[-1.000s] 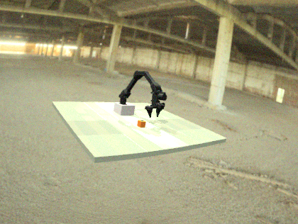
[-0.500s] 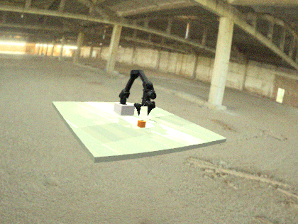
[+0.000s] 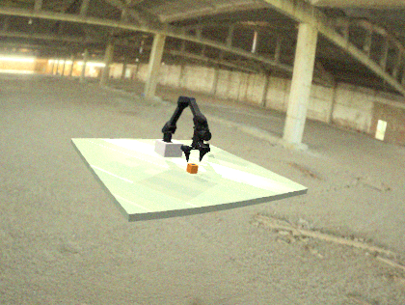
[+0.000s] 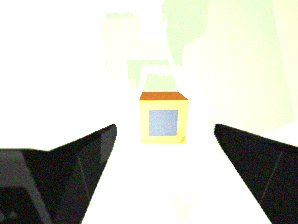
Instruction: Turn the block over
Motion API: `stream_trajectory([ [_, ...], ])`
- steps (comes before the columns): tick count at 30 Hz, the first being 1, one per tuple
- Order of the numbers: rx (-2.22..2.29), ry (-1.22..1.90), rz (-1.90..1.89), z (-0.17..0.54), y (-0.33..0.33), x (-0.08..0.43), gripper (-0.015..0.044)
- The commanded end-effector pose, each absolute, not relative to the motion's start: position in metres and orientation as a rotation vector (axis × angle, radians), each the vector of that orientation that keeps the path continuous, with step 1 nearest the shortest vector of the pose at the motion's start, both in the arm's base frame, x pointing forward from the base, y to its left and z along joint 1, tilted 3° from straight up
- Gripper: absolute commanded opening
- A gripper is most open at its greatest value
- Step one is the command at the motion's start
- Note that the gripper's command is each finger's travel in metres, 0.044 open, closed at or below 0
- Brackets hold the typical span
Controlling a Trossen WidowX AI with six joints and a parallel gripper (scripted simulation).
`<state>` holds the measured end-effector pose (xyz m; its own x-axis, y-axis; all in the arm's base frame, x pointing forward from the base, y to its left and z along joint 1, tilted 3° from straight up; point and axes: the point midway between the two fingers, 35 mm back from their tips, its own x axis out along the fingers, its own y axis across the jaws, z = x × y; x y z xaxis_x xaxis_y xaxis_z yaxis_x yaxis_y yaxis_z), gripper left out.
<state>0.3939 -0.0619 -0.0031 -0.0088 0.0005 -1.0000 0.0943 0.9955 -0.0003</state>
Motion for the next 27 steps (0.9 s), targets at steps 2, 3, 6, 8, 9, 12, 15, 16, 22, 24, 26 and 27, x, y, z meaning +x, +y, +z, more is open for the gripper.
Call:
stream_trajectory([
  [2, 0.077, 1.591, -0.074, -0.014, -0.062, 0.391, 0.0440],
  [3, 0.077, 1.591, -0.074, -0.016, -0.062, 0.391, 0.0440],
  [6, 0.077, 1.591, -0.074, -0.021, -0.062, 0.391, 0.0440],
  [8, 0.077, 1.591, -0.074, -0.024, -0.062, 0.391, 0.0440],
  [9, 0.077, 1.591, -0.074, -0.026, -0.062, 0.391, 0.0440],
  [12, 0.077, 1.591, -0.074, -0.030, -0.062, 0.391, 0.0440],
  [15, 0.077, 1.591, -0.074, -0.035, -0.062, 0.391, 0.0440],
  [16, 0.077, 1.591, -0.074, -0.037, -0.062, 0.391, 0.0440],
  [22, 0.077, 1.591, -0.074, -0.042, -0.061, 0.390, 0.0440],
  [24, 0.077, 1.591, -0.074, -0.042, -0.061, 0.390, 0.0387],
  [26, 0.077, 1.591, -0.074, -0.042, -0.061, 0.390, 0.0335],
  [27, 0.077, 1.591, -0.074, -0.042, -0.061, 0.390, 0.0309],
])
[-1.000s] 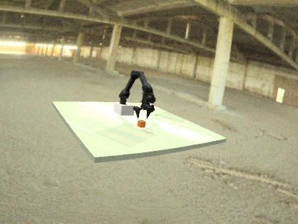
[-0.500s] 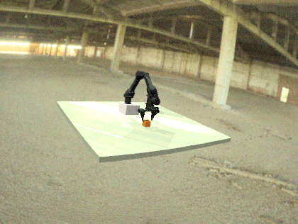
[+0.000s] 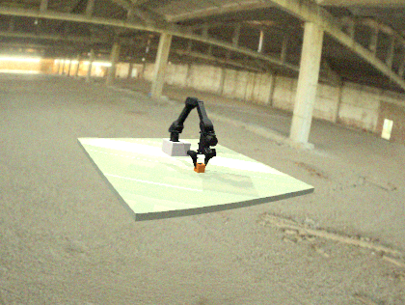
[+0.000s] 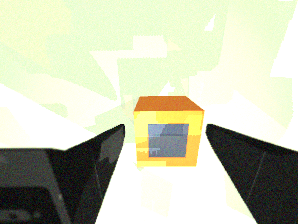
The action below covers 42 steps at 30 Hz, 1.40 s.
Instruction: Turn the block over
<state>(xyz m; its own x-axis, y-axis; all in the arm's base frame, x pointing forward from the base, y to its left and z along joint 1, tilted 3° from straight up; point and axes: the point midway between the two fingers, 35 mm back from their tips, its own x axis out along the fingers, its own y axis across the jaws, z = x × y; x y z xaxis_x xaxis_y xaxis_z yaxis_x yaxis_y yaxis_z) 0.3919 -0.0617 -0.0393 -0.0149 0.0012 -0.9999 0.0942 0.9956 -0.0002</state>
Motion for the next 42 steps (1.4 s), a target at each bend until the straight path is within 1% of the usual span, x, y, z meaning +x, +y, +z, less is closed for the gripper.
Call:
stream_trajectory([
  [1, 0.077, 1.591, -0.074, -0.042, -0.061, 0.390, 0.0282],
  [3, 0.077, 1.591, -0.074, -0.042, -0.061, 0.390, 0.0230],
  [22, 0.077, 1.591, -0.074, -0.042, -0.061, 0.390, 0.0103],
  [26, 0.077, 1.591, -0.074, -0.023, -0.062, 0.391, 0.0000],
  [29, 0.077, 1.591, -0.074, -0.012, -0.062, 0.391, 0.0000],
  [36, 0.077, 1.588, -0.074, -0.013, -0.062, 0.391, 0.0000],
  [42, 0.075, 1.509, -0.077, -0.017, -0.062, 0.393, 0.0000],
])
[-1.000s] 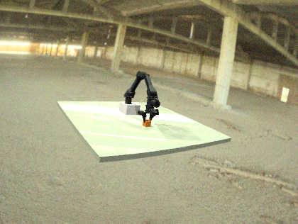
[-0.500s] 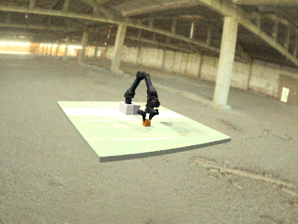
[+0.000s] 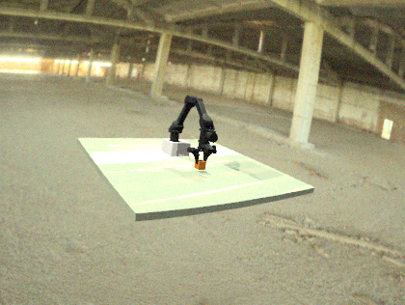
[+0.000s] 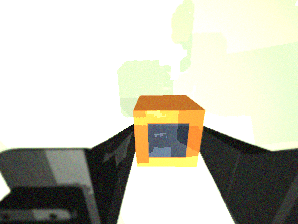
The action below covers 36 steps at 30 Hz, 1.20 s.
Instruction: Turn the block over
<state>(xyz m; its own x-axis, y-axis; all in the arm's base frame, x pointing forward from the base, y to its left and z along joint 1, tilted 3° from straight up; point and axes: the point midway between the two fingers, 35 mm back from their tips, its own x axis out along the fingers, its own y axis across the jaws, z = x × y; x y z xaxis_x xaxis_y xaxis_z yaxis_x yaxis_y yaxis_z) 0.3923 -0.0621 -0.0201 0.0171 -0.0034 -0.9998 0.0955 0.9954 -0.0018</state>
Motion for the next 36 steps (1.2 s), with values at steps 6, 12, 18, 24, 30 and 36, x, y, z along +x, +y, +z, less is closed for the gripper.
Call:
stream_trajectory([
  [6, 0.072, 1.420, -0.079, -0.0206, -0.0623, 0.3943, 0.0000],
  [12, 0.068, 1.331, -0.081, -0.0226, -0.0623, 0.3942, 0.0000],
  [18, 0.063, 1.243, -0.083, -0.0230, -0.0622, 0.3927, 0.0000],
  [24, 0.058, 1.154, -0.085, -0.0219, -0.0617, 0.3899, 0.0000],
  [30, 0.053, 1.075, -0.086, -0.0196, -0.0611, 0.3860, 0.0000],
  [36, 0.052, 1.063, -0.086, -0.0212, -0.0613, 0.3868, 0.0000],
])
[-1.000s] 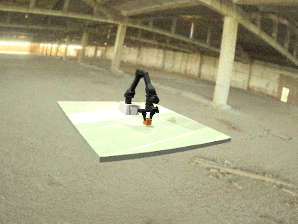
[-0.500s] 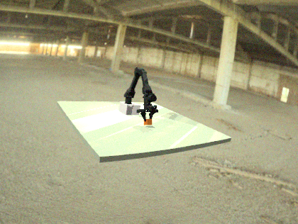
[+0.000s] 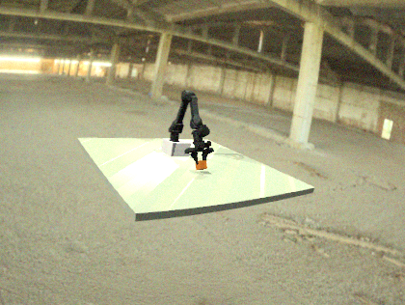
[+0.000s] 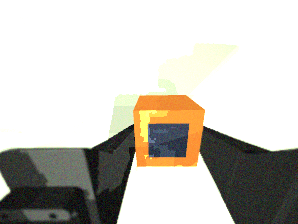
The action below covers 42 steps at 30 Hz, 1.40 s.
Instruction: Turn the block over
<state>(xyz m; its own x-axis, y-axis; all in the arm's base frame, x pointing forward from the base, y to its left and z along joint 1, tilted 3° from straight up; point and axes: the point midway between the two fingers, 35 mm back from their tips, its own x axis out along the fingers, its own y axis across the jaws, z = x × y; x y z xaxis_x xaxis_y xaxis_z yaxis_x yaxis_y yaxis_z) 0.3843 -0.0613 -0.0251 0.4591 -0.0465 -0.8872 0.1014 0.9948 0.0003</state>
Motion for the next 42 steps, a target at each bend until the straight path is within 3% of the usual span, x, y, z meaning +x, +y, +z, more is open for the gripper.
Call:
stream_trajectory([
  [1, 0.052, 1.051, -0.087, -0.023, -0.061, 0.388, 0.0000],
  [42, 0.026, 0.528, -0.093, -0.048, -0.061, 0.382, 0.0000],
])
